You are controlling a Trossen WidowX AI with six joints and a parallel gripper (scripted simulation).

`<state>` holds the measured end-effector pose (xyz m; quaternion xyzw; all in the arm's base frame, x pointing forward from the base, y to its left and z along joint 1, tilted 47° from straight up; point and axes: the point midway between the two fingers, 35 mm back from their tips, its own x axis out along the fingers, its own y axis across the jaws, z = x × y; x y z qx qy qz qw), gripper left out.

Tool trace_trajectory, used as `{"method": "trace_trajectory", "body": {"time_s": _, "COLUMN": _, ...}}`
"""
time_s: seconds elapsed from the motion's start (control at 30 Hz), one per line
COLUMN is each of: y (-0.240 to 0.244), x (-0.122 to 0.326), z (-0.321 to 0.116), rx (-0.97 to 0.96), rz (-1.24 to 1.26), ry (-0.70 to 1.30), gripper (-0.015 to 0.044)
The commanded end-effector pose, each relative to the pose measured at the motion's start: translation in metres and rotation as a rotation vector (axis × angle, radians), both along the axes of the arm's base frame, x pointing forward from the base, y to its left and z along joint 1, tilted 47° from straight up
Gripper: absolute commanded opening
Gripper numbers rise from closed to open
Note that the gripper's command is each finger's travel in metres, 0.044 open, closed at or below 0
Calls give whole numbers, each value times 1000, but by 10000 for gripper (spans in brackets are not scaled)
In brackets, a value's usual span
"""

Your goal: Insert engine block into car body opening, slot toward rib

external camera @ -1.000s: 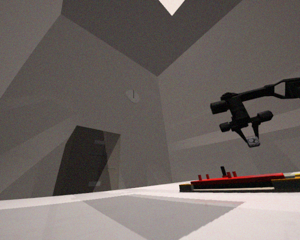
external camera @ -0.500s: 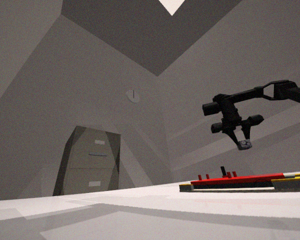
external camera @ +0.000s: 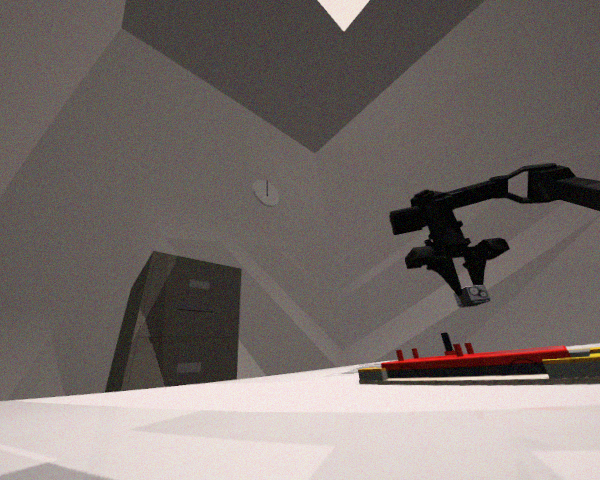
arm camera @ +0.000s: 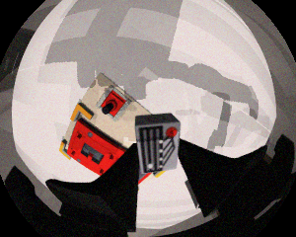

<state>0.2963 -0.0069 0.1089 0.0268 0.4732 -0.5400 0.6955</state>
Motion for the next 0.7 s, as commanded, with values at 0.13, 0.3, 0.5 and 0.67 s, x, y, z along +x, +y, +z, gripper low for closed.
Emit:
{"method": "trace_trajectory", "body": {"time_s": 0.13, "y": 10, "x": 12, "z": -21, "rx": 10, "rz": 92, "ry": 100, "gripper": 0}}
{"method": "trace_trajectory", "body": {"time_s": 0.3, "y": 16, "x": 18, "z": -34, "rx": 14, "rz": 152, "ry": 163, "gripper": 0}}
{"method": "trace_trajectory", "body": {"time_s": 0.5, "y": 23, "x": 25, "z": -51, "rx": 18, "rz": 224, "ry": 238, "gripper": 0}}
{"method": "trace_trajectory", "body": {"time_s": 0.67, "y": 28, "x": 30, "z": -65, "rx": 22, "rz": 284, "ry": 301, "gripper": 0}}
